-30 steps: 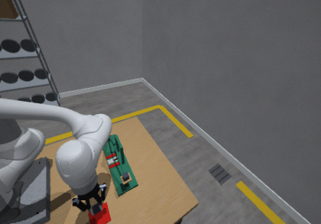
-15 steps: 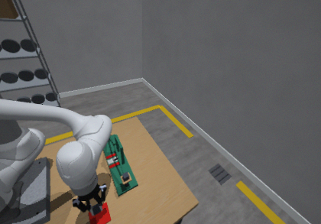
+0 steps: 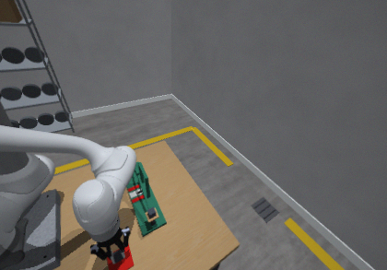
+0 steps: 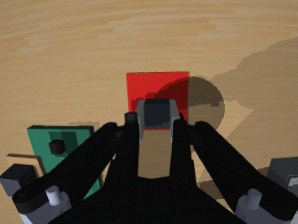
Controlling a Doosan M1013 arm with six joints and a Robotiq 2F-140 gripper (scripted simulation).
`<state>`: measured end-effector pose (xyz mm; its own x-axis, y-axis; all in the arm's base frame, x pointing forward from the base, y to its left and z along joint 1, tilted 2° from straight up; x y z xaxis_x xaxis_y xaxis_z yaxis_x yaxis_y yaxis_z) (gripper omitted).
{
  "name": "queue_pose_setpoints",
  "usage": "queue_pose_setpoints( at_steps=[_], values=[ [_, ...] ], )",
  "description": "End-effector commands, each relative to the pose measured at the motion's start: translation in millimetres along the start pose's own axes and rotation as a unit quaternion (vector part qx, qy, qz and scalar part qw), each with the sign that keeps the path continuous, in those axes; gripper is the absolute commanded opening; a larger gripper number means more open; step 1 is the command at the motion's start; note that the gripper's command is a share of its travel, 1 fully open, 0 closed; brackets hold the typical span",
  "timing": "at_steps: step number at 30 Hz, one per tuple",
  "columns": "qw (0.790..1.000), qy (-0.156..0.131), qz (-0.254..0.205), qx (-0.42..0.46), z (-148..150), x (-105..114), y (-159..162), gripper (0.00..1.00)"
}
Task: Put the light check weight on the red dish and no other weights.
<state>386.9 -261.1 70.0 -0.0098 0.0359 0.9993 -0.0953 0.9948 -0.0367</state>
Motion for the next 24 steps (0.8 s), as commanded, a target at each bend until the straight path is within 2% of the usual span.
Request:
queue_pose_setpoints(
  at_steps=[1, 9, 24],
  values=[
    [1.000, 0.000, 0.000, 0.000, 0, -9, 0, 0.24],
    [1.000, 0.000, 0.000, 0.000, 0, -25, 0, 0.24],
    [1.000, 0.000, 0.000, 0.000, 0, -26, 0, 0.24]
  ],
)
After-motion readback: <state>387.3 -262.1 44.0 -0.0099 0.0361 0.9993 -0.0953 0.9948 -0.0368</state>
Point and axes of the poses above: the point where the finger pads meet when closed, its own x axis back along the fingers, its own z axis across the jaws, y = z × x, the point moved 5 cm from there along x, back along the fingers, and after that the axes turned 7 degrees about x, right-handed, at the moved point
